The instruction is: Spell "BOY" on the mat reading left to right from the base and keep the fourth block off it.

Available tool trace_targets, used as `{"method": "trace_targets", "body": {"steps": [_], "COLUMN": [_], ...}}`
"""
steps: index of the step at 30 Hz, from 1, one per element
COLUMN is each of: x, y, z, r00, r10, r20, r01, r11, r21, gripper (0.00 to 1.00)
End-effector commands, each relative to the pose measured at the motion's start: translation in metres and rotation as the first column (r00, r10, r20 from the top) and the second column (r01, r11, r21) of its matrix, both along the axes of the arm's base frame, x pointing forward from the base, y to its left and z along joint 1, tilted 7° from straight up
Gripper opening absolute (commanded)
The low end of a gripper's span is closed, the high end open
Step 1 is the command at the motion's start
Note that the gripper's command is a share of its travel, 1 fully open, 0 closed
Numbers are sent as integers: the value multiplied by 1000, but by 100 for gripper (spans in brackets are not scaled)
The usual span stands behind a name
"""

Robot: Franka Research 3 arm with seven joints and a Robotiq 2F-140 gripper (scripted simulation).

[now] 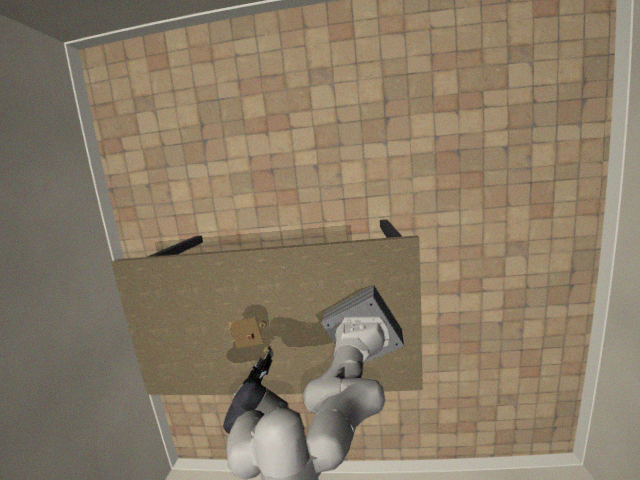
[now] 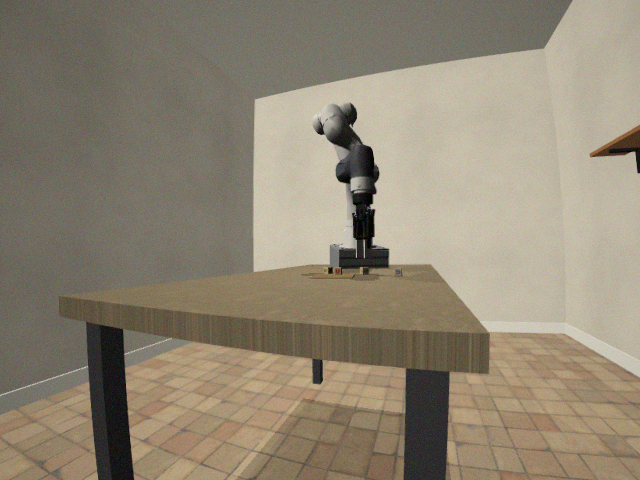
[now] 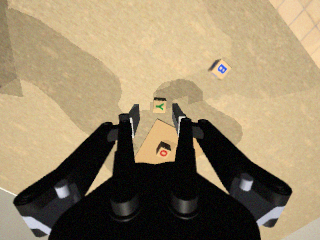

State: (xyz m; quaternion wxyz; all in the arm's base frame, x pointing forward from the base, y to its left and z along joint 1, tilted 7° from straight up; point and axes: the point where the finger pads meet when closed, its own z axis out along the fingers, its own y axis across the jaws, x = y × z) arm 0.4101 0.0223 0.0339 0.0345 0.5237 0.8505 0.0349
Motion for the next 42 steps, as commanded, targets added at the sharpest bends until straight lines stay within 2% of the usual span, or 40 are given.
{"method": "trace_targets", "body": {"steps": [1,19,42], "x": [6,8,9], "y": [3,3,3], "z": [-2,-20,-23], "r00": [1000,1000,1000], "r10": [6,6,6], "r20": [16,17,16], "r01": [-6,-6,-6], "r11": [1000,1000,1000], "r21": [7,7,7], "gripper": [37,37,37]}}
